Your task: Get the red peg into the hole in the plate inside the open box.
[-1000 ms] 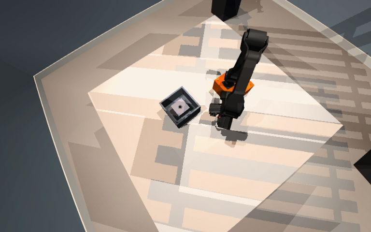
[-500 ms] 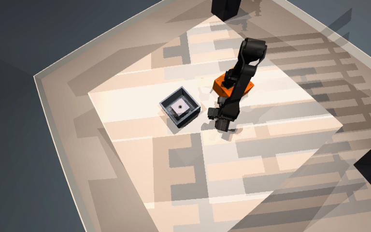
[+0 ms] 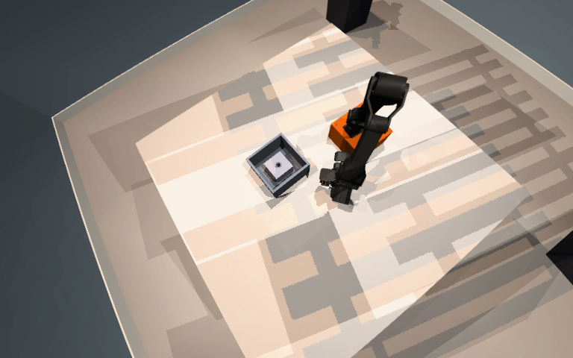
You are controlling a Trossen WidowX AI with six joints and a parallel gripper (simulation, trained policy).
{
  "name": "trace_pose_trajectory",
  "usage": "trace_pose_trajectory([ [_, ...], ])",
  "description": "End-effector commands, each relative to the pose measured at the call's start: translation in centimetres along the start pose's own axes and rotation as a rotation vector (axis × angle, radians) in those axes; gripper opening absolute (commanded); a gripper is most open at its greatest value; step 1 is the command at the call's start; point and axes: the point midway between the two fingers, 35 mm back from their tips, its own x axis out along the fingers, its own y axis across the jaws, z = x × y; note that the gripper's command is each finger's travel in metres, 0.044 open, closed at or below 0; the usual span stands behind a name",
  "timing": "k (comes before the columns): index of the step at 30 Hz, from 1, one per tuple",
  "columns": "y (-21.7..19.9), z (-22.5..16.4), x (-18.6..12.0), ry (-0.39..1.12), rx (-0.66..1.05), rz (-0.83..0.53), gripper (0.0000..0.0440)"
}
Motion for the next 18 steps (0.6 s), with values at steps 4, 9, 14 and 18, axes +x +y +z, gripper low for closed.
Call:
trace_pose_trajectory([
  [4,-1.0,0.0,0.6,-0.001,-0.013,-0.086,0.0],
  [9,-0.3,0.8,-0.9,-0.038,-0.014,-0.075,0.0],
  [14,0.1,1.5,-2.7,-0.061,-0.018,-0.07,0.0],
  [18,0.1,2.2,-4.2,-0.08,-0.016,-0.066,0.0],
])
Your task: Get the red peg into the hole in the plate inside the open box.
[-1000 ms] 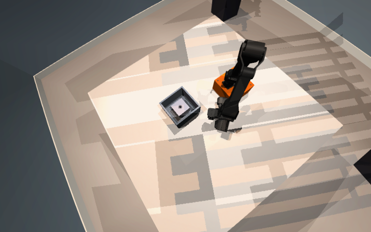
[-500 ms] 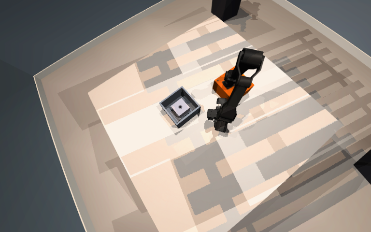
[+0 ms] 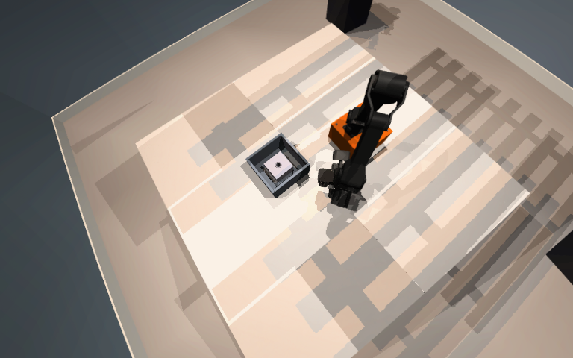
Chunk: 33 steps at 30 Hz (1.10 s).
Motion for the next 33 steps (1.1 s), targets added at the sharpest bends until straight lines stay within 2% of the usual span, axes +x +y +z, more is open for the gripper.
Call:
trace_pose_trajectory([
  [1,0.2,1.0,-1.9,-0.028,-0.001,0.012,0.0],
  [19,-0.4,6.1,-8.4,-0.099,0.11,0.033,0.0],
  [33,-1.4,12.6,-9.8,-0.126,0.282,0.061,0.0],
])
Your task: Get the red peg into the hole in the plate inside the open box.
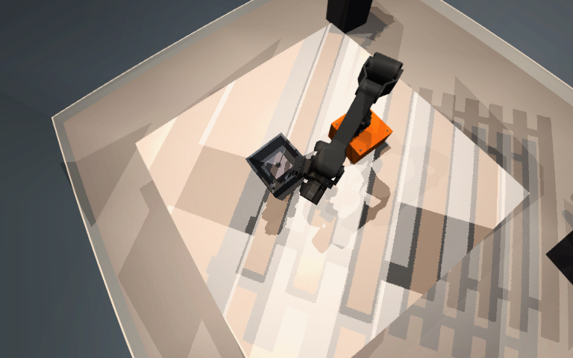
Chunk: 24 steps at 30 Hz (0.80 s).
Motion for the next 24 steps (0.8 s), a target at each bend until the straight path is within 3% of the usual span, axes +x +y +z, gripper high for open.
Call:
trace_pose_trajectory([
  [1,0.3,2.4,-0.1,-0.014,0.046,0.011,0.0],
  [24,0.3,12.6,5.2,0.034,0.106,0.069,0.0],
])
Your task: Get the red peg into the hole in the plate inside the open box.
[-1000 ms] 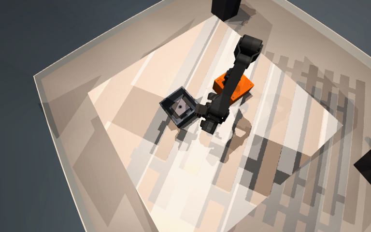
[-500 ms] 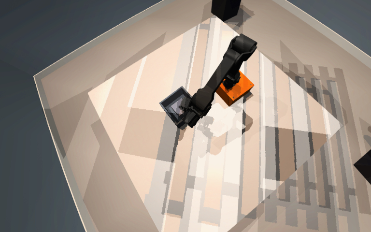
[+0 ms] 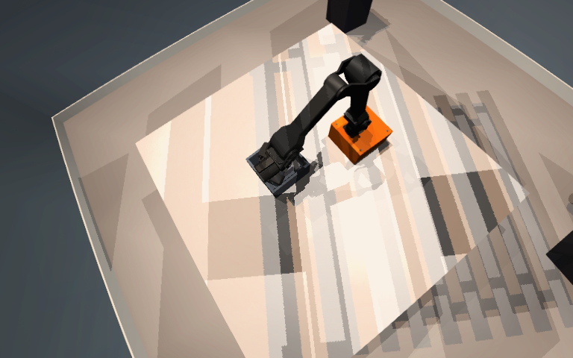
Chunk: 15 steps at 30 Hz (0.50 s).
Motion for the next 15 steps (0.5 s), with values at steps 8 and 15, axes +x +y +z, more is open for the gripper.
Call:
trace_pose_trajectory([
  [8,1.1,2.5,3.6,0.056,-0.074,0.068,0.0001],
  [15,1.0,1.8,6.0,0.124,-0.131,0.069,0.0143],
])
